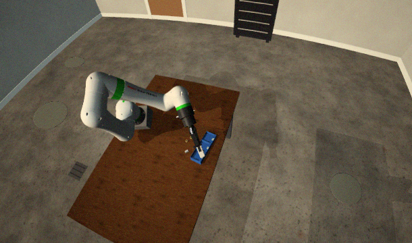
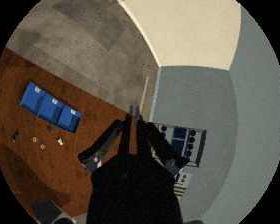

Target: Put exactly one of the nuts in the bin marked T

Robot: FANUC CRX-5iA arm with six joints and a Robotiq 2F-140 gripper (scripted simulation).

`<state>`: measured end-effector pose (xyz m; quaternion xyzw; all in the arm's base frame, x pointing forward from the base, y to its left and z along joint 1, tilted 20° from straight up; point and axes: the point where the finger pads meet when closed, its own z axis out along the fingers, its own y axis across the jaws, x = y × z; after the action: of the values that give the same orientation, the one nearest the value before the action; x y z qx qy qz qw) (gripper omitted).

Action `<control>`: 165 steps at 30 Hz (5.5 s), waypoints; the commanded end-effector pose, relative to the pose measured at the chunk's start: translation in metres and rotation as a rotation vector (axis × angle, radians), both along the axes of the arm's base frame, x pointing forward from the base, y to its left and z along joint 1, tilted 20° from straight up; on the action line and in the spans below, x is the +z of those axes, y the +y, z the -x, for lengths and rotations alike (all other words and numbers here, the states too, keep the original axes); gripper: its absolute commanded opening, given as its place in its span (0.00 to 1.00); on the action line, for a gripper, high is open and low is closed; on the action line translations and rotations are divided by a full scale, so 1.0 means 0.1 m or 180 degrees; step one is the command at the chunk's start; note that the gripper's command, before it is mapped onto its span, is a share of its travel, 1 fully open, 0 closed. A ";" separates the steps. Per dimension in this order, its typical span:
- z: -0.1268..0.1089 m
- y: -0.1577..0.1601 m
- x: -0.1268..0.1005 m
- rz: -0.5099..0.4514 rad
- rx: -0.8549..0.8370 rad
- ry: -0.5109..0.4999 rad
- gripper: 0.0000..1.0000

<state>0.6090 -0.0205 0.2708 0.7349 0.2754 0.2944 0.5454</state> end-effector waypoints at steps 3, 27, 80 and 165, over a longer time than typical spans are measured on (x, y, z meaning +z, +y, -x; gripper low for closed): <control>0.20 -0.16 -0.08 -0.0501 -0.0453 0.0120 0.05; 0.97 0.30 -0.80 -0.1868 -0.1193 0.0791 0.05; 0.83 0.46 -1.69 -0.3177 -0.1979 0.1077 0.05; 0.36 -0.05 -2.39 -0.3177 -0.1979 0.1077 0.05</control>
<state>0.5727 -0.0258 0.0312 0.9842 -0.0403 0.0940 0.1443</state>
